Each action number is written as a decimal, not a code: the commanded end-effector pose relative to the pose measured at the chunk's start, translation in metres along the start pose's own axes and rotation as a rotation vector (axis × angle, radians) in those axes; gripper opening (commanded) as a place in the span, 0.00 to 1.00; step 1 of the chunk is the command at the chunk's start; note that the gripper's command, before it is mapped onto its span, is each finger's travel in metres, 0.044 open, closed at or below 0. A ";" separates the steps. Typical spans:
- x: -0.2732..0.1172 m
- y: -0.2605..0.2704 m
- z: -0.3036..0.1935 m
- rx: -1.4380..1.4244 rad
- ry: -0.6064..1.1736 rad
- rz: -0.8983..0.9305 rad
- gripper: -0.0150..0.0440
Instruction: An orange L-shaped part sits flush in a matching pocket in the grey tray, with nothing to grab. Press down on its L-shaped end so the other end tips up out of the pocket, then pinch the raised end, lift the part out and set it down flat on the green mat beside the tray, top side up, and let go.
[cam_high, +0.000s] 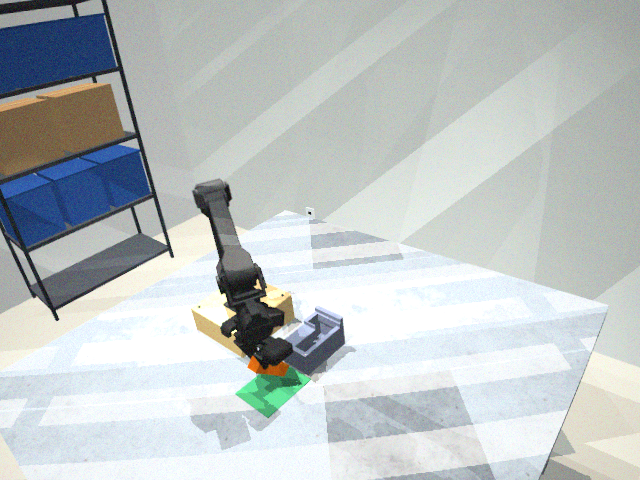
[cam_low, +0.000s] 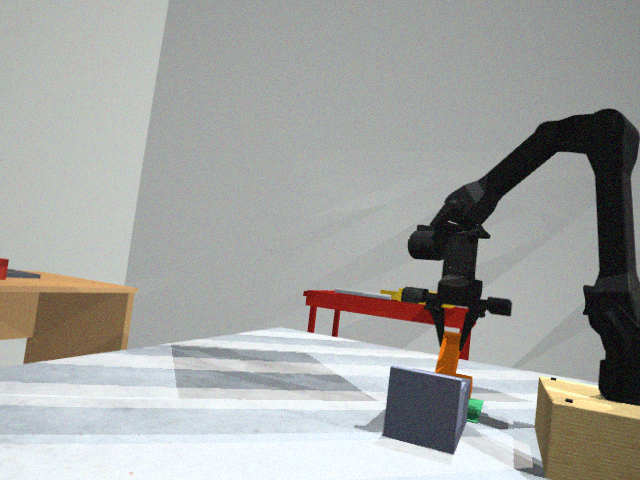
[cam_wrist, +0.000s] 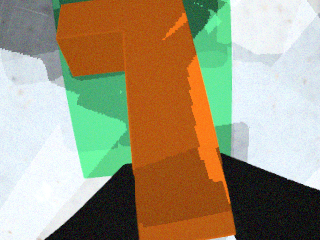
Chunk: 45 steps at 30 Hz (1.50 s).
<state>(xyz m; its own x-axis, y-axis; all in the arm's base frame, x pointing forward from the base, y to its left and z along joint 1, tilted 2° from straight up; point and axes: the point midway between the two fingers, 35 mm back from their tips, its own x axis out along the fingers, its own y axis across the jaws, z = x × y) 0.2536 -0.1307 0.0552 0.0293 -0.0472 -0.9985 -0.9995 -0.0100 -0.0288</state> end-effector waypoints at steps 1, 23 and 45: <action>0.008 0.001 0.001 -0.004 -0.004 0.004 0.25; 0.020 0.002 0.001 0.000 -0.003 0.005 0.30; -0.063 -0.003 -0.002 -0.007 0.008 -0.017 0.93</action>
<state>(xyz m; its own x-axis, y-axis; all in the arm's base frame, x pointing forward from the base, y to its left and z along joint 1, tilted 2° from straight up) 0.2547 -0.1295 0.1218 0.0494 -0.0566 -0.9972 -0.9987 -0.0176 -0.0485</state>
